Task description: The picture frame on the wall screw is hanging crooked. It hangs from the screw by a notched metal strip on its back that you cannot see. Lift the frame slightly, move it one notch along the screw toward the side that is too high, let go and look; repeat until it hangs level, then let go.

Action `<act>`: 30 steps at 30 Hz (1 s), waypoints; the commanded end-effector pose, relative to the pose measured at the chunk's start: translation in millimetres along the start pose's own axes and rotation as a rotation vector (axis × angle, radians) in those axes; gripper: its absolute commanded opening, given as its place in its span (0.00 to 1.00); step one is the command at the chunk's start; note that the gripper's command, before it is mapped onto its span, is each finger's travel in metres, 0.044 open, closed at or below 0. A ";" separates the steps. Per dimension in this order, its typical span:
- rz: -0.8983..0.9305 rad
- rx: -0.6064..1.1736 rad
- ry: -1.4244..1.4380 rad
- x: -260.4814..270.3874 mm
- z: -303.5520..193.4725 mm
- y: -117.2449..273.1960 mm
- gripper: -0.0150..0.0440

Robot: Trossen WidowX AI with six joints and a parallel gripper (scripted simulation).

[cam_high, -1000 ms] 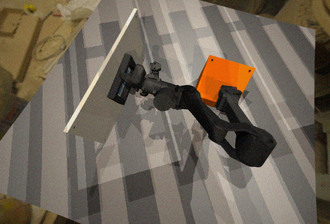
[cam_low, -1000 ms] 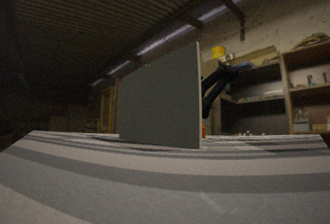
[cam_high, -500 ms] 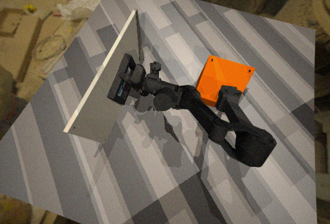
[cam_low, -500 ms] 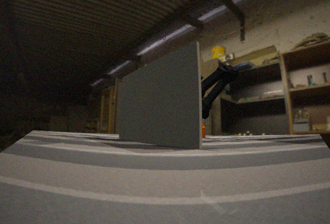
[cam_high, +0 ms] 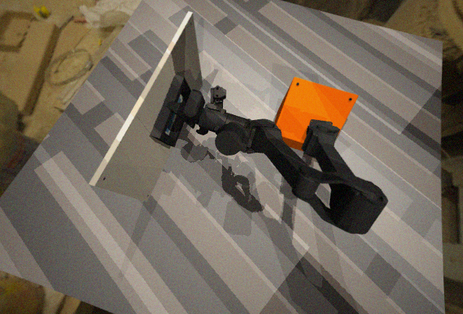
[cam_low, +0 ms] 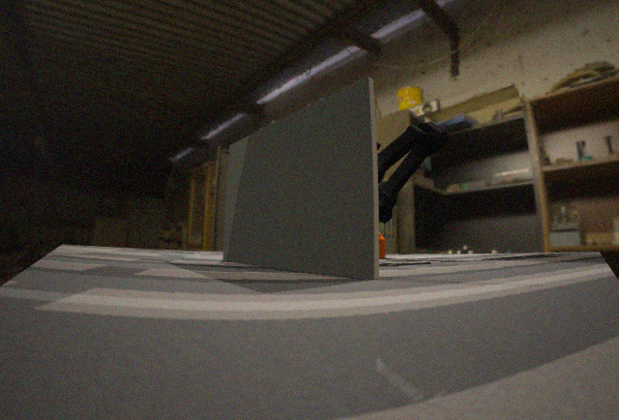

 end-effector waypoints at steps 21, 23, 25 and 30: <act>0.009 -0.008 -0.002 -4.0 0.2 -0.2 0.25; 0.009 -0.008 -0.002 -4.7 0.0 -0.2 0.25; 0.009 -0.008 -0.003 -5.3 -0.3 -0.2 0.25; 0.009 -0.008 -0.003 -6.9 -0.8 -0.2 0.25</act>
Point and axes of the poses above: the point midway between the two fingers, 35 mm back from their tips, its own y axis back along the fingers, its own x axis across the jaws, z = x × y, the point moved 6 cm from there along y, back along the fingers, and after that the axes turned 10 degrees about y, right-handed, at the moved point
